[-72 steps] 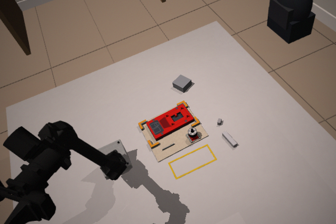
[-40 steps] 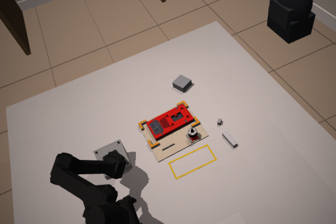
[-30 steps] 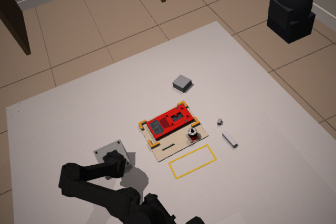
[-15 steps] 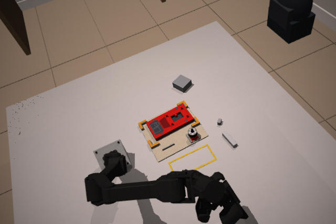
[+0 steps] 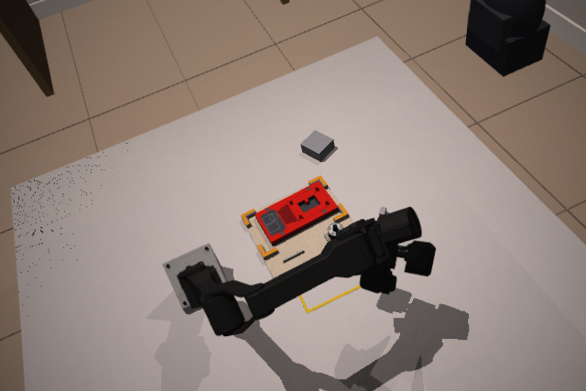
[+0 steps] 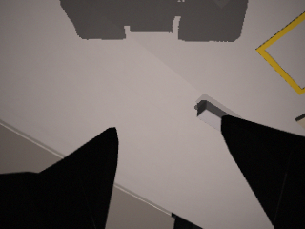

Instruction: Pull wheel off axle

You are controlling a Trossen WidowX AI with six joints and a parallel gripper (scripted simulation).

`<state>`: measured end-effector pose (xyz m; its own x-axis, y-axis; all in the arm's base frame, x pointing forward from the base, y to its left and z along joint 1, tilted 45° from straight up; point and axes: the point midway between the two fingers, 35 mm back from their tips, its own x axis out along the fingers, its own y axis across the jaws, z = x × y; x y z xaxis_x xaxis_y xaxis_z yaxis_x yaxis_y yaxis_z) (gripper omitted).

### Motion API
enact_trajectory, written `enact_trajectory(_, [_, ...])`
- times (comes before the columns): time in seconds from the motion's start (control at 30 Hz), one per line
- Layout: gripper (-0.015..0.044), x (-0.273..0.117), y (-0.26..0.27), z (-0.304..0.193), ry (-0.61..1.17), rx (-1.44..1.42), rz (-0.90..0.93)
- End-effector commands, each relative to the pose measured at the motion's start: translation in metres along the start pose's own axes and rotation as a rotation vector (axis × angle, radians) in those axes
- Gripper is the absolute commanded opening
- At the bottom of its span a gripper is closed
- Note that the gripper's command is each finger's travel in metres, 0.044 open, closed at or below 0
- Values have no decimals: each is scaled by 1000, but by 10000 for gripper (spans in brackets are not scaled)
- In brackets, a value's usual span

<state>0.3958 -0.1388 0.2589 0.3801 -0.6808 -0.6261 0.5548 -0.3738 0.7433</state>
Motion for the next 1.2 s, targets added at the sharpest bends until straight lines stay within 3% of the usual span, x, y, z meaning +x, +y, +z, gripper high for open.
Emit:
enact_trajectory(0.0, [300, 14, -49, -41, -27, -194, -138])
enact_trajectory(0.37, [300, 10, -189, -105, -178, -792, -433])
enact_trajectory(0.87, [300, 7, -200, -101, -182, -804, -438])
enact_trajectory(1.17, [300, 51, -214, -87, -182, -804, -437])
